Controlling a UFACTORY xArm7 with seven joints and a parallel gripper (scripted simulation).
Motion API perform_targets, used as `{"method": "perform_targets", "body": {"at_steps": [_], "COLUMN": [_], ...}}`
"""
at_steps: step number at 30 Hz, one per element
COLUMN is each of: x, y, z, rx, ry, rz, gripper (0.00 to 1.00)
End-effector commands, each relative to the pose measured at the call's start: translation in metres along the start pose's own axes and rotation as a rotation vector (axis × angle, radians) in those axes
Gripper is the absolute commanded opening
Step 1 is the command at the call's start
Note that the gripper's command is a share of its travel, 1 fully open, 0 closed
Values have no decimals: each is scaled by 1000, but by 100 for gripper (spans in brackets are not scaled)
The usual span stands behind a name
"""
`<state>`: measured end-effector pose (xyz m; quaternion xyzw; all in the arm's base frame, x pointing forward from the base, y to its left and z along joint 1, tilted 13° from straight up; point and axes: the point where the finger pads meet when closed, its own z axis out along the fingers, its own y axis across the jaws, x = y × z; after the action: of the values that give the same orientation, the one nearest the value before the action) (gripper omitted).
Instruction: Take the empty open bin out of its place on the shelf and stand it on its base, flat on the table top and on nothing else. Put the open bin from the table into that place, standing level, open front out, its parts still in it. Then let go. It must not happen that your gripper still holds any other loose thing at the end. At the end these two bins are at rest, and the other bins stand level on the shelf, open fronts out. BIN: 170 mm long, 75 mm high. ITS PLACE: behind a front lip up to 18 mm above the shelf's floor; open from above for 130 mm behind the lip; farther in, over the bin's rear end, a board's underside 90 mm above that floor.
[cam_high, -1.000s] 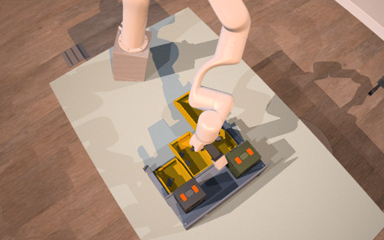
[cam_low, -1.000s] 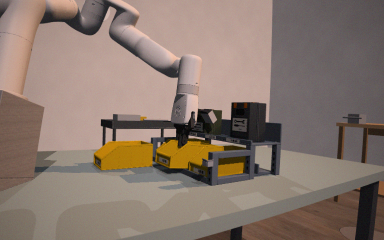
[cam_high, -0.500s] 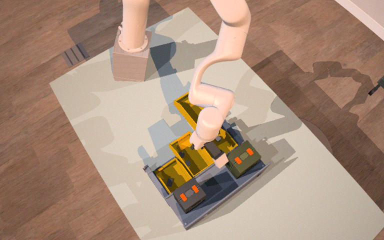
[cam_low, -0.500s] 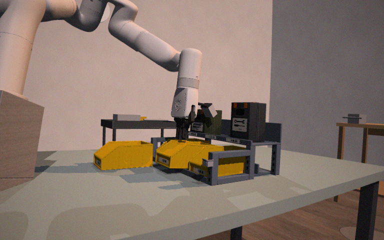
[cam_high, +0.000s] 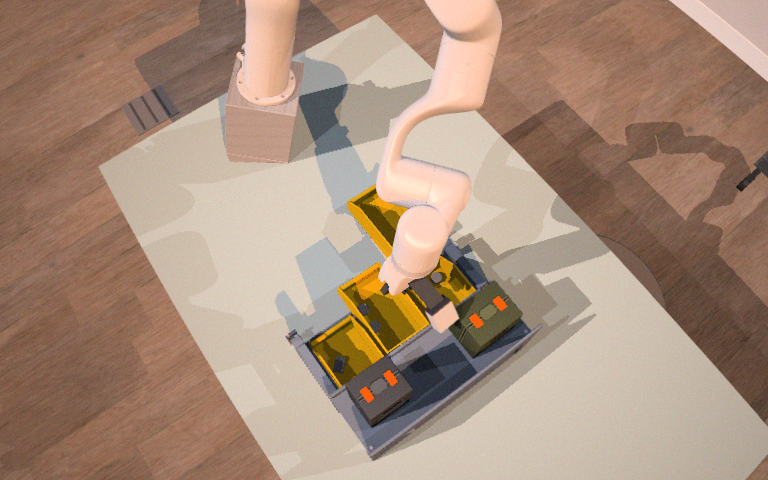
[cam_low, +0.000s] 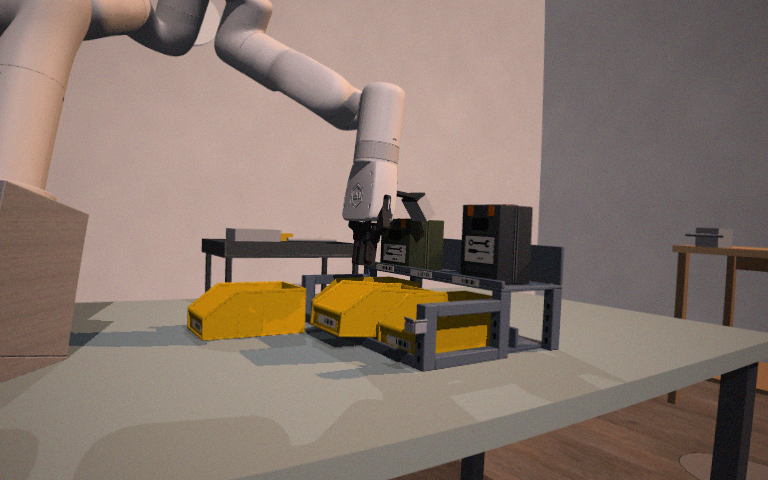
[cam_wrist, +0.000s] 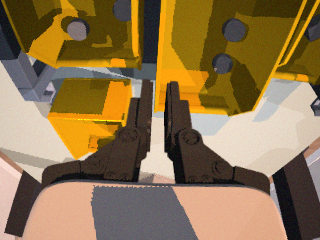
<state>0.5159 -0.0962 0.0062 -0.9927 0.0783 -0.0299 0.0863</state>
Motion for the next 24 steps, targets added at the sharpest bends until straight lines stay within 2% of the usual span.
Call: {"method": "perform_targets", "body": {"at_steps": [1, 24], "x": [0, -2], "y": [1, 1], "z": [-11, -35], "rx": [-1, -1], "ry": [4, 4], "rz": [0, 0], "gripper": [10, 10]}}
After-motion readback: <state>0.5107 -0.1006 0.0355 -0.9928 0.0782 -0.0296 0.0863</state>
